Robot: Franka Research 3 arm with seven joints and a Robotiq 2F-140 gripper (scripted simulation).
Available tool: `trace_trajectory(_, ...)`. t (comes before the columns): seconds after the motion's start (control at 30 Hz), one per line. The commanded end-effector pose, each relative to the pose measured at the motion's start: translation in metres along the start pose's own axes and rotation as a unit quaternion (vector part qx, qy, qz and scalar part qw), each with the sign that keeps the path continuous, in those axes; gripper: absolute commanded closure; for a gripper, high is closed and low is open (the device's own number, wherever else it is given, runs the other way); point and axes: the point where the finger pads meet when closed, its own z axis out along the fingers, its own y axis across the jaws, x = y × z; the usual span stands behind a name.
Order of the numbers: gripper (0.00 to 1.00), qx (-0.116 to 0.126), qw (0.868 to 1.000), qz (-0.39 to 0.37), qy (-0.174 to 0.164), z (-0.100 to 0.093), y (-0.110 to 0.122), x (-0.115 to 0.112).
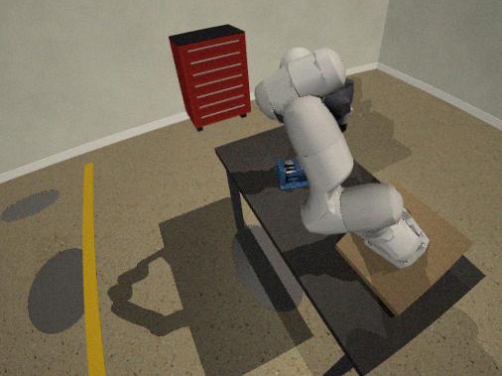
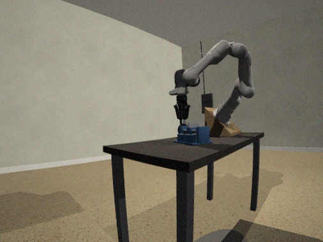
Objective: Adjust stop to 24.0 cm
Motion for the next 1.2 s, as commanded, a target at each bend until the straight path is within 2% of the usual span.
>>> trace_trajectory(0.0,0.96,0.007,1.0,0.003,0.004,-0.007,-0.01,0.001)
trace_trajectory(1.17,0.96,0.007,1.0,0.003,0.004,-0.008,-0.031,0.001)
